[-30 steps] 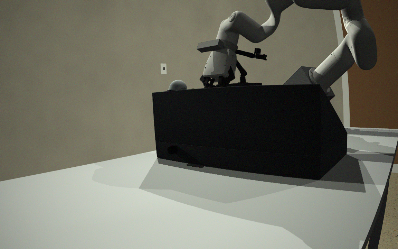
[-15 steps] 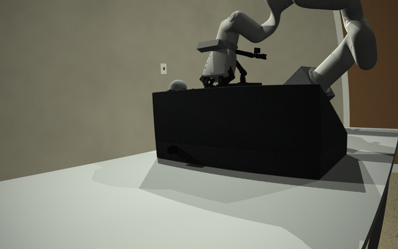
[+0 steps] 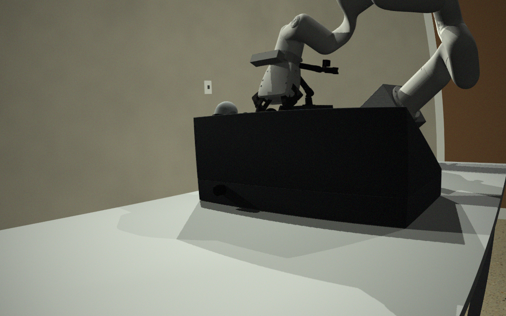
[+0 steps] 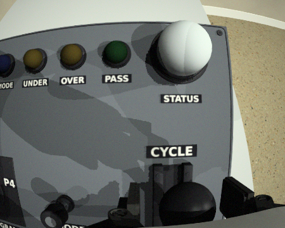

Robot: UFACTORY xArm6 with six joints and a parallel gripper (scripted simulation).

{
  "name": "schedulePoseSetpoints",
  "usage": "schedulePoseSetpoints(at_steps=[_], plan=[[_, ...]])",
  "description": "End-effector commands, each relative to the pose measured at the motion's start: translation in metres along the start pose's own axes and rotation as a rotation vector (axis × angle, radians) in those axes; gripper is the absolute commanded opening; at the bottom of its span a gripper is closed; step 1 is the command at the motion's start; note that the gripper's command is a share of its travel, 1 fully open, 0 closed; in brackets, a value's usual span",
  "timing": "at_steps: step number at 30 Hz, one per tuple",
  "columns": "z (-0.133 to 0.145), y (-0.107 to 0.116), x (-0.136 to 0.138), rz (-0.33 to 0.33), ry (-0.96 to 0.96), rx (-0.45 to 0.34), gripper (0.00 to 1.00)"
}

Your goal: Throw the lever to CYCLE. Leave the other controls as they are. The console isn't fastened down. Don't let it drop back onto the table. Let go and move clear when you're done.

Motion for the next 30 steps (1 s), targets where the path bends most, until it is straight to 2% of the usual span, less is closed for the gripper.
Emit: schedulePoseSetpoints(at_steps=[1, 9, 16, 30], plan=[[-0.002, 0.001, 0.001, 0.002, 0.002, 0.002, 0.76], [-0.002, 0.002, 0.001, 0.002, 0.002, 0.002, 0.76], [-0.002, 0.013, 0.001, 0.002, 0.002, 0.002, 0.76], [-0.001, 0.087, 0.001, 0.002, 0.002, 0.002, 0.76]])
Point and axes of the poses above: the point where the finger pads meet when closed, its own y axis back along the fingers, its own x axis across the jaws, z = x × y, the point moved 4 cm from there along y, back along the fingers, and after that the axes turned 15 degrees about y, right-handed, at the moved point
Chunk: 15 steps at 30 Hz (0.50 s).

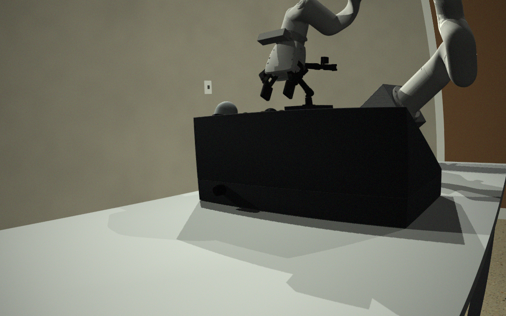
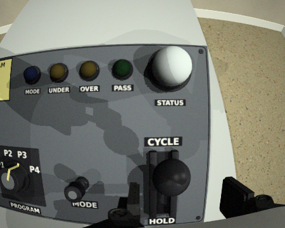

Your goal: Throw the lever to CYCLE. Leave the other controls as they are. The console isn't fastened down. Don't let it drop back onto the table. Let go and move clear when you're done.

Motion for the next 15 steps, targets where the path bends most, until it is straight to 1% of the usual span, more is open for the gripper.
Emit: schedulePoseSetpoints(at_steps=[1, 10, 11, 15], plan=[[-0.0014, 0.0176, 0.0001, 0.001, 0.002, 0.001, 0.76], [-0.0014, 0.026, 0.0001, 0.001, 0.002, 0.001, 0.76], [-0.0014, 0.026, 0.0001, 0.001, 0.002, 0.001, 1.0], [-0.0014, 0.026, 0.0001, 0.001, 0.002, 0.001, 1.0]])
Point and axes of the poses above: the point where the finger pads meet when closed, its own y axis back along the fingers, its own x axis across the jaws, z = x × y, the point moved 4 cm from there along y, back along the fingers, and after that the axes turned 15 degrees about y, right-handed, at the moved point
